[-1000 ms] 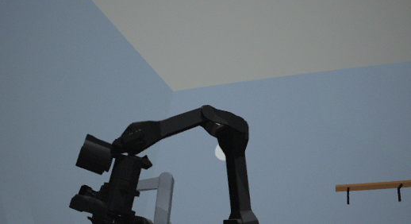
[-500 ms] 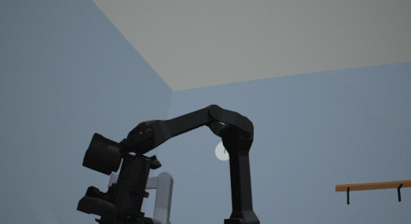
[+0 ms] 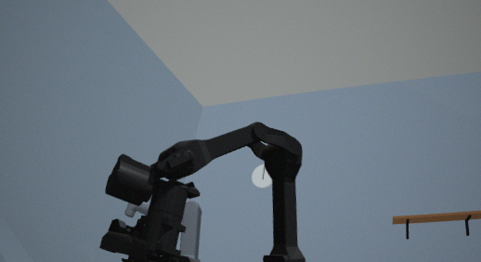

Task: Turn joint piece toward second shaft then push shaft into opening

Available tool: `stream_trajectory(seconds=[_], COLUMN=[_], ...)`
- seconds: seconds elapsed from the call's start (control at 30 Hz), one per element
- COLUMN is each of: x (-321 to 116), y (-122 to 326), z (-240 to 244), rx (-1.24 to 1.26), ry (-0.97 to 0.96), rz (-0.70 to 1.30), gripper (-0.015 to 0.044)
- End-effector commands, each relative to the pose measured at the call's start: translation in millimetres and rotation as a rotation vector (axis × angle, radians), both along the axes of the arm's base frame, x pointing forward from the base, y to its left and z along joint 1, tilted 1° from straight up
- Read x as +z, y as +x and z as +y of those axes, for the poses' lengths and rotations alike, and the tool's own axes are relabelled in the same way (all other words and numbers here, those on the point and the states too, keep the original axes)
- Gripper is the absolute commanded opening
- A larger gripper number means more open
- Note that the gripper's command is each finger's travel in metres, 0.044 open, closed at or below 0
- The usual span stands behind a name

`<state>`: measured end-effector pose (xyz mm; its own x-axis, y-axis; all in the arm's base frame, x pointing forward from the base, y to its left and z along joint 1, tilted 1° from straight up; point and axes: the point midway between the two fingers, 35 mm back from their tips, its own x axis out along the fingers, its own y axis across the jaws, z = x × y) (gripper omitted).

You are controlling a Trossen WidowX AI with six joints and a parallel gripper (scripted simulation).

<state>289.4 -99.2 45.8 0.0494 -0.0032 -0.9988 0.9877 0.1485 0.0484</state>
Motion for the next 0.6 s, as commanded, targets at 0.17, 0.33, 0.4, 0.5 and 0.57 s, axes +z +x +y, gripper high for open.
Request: stream_trajectory(seconds=[0.17,0.33,0.4,0.5,0.57], x=[-0.9,-0.2,-0.2,-0.2,-0.2], y=[-2.4,-2.0,-2.0,-2.0,-2.0], z=[16.1,13.9,13.9,13.9,13.9], rx=[0.001,-0.001,-0.001,-0.001,-0.001], ry=[0.005,0.0,0.0,0.0,0.0], rz=[-0.001,0.0,0.0,0.0,0.0], gripper=[0.0,0.0,0.0,0.0,0.0])
